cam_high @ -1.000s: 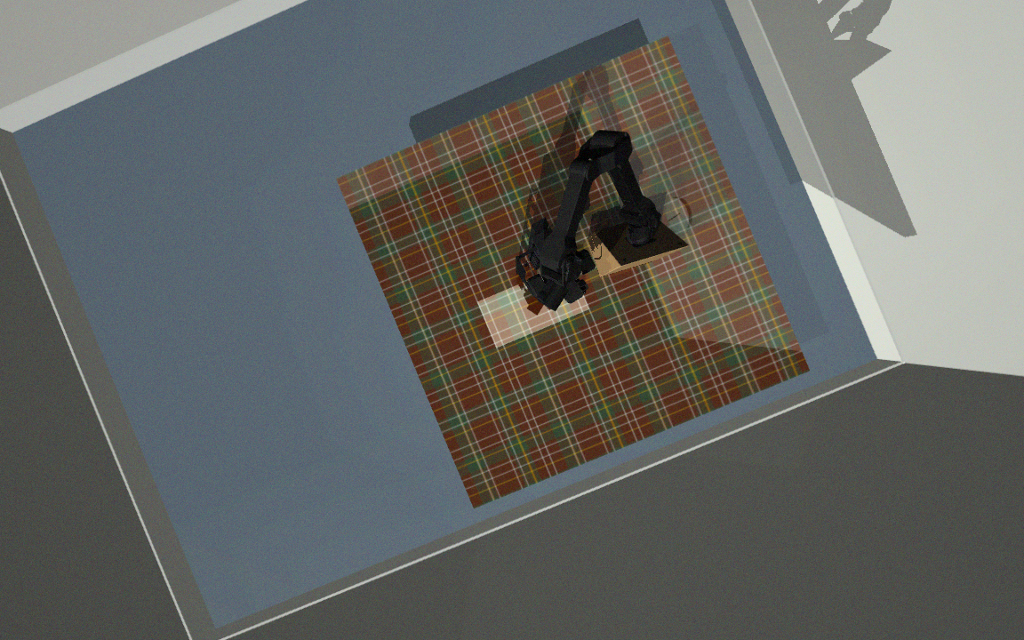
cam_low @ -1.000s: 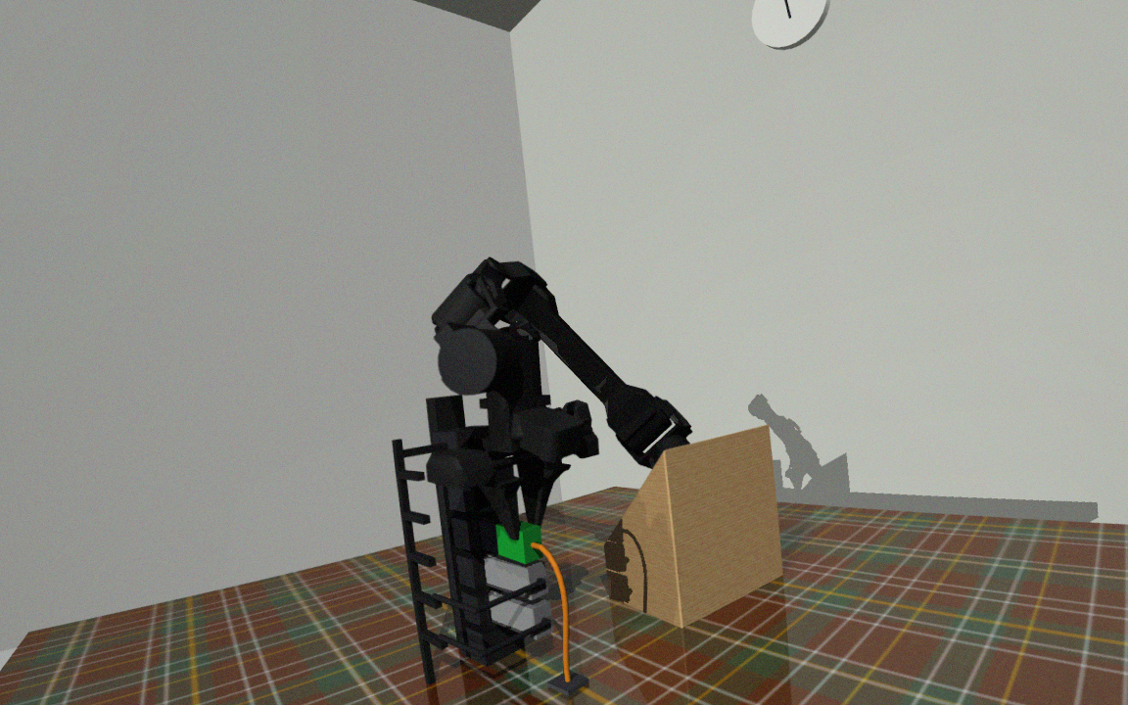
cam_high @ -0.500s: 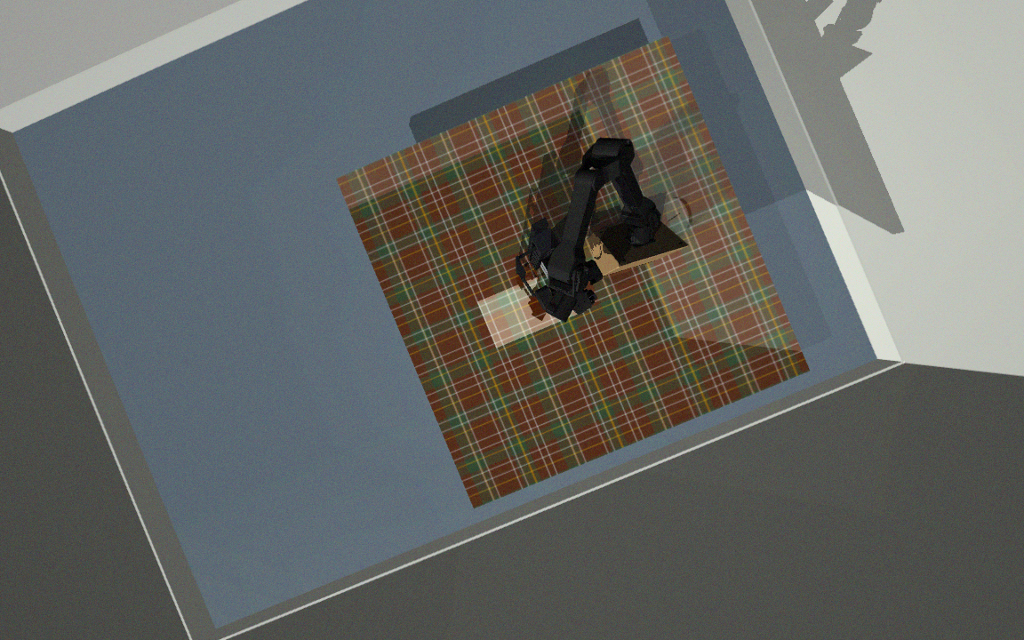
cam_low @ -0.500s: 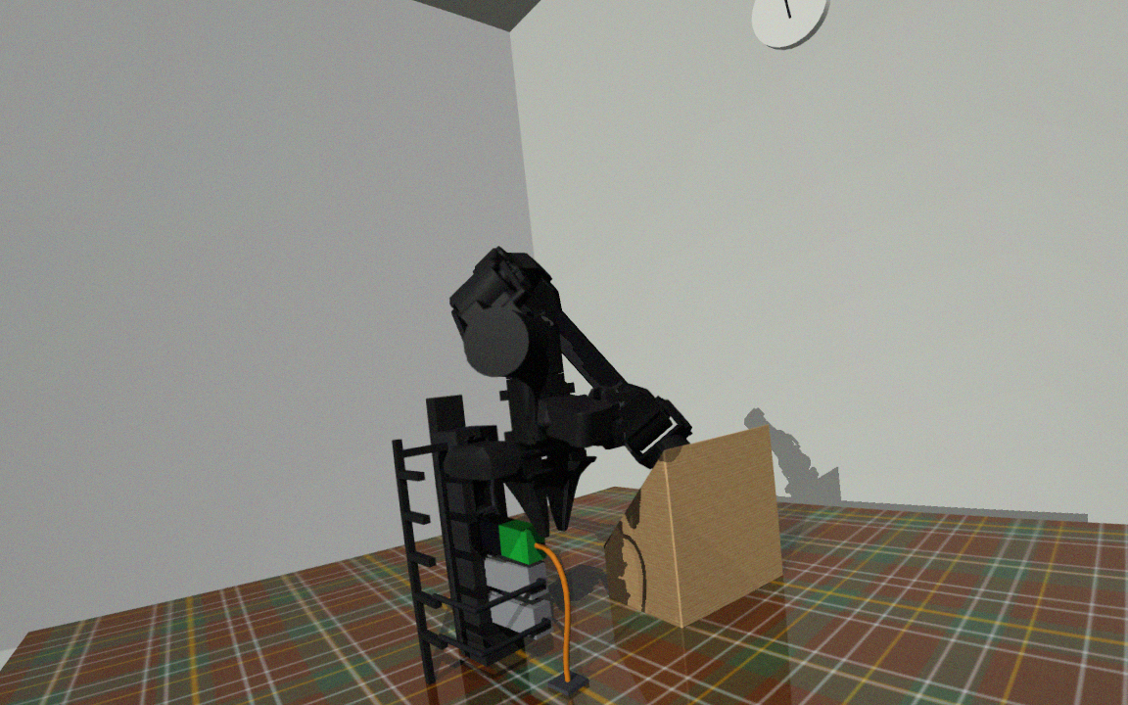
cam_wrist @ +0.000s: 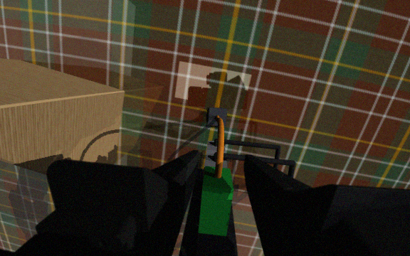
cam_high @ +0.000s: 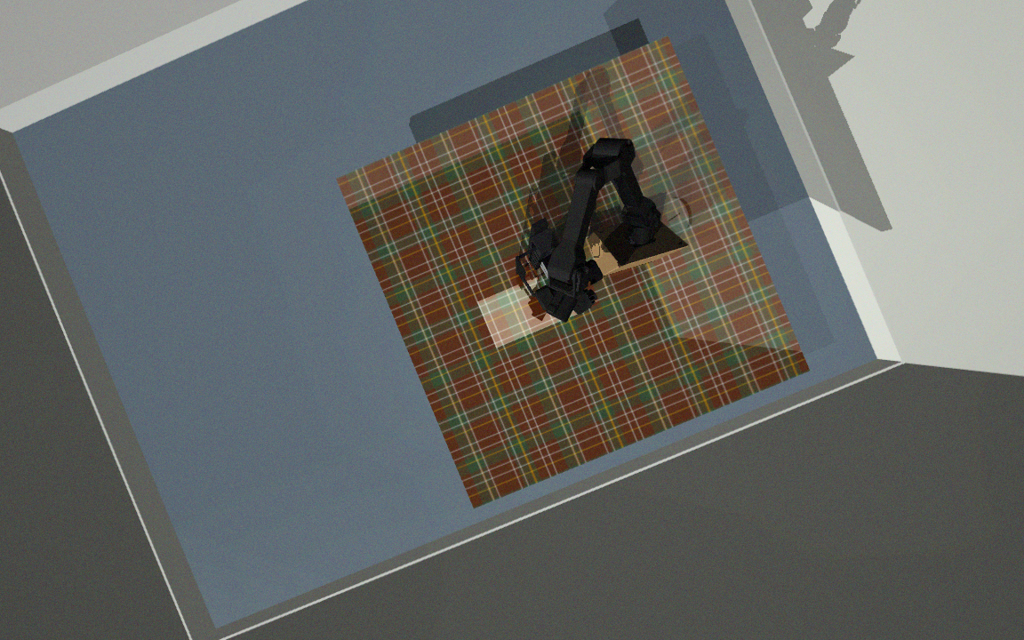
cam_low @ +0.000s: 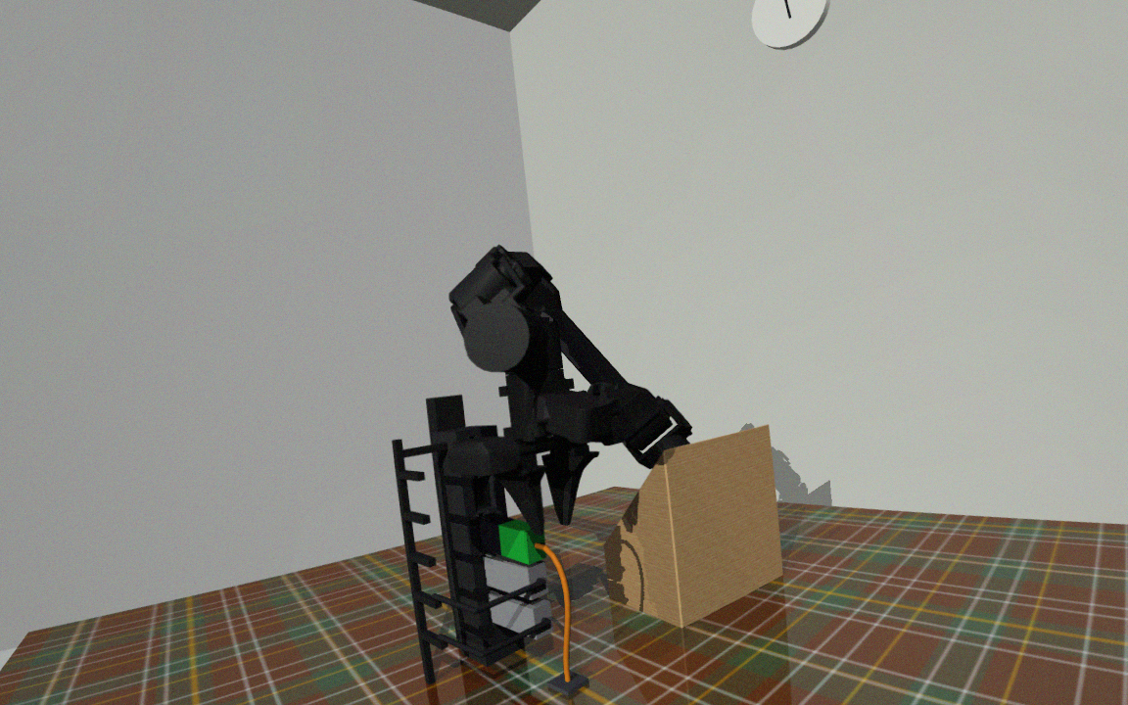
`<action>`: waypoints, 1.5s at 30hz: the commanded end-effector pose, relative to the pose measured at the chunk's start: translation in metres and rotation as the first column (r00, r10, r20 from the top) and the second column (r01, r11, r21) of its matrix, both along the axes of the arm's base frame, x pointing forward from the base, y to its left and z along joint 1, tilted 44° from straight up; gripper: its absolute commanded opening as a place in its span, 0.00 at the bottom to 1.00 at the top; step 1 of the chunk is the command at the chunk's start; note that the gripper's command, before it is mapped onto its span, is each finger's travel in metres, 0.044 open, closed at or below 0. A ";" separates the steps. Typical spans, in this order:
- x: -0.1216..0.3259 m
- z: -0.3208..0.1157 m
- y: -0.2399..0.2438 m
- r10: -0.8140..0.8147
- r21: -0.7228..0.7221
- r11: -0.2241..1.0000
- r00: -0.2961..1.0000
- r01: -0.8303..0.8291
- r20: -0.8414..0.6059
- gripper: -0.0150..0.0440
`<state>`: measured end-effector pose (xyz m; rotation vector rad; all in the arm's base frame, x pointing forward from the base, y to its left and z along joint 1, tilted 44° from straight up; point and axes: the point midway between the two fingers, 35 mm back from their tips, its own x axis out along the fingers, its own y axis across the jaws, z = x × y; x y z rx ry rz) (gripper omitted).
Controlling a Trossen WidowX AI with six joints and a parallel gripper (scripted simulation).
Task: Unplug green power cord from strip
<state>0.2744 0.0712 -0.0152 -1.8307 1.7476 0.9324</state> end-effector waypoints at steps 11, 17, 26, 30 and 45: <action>0.003 0.013 -0.012 -0.006 -0.002 1.000 1.000 0.006 0.001 0.53; 0.004 0.020 -0.019 -0.006 -0.002 1.000 1.000 0.006 0.001 0.53; 0.006 0.028 -0.029 -0.006 -0.003 1.000 1.000 0.006 0.001 0.53; 0.006 0.028 -0.029 -0.006 -0.003 1.000 1.000 0.006 0.001 0.53; 0.005 0.021 -0.035 -0.011 0.001 1.000 1.000 0.011 0.004 0.44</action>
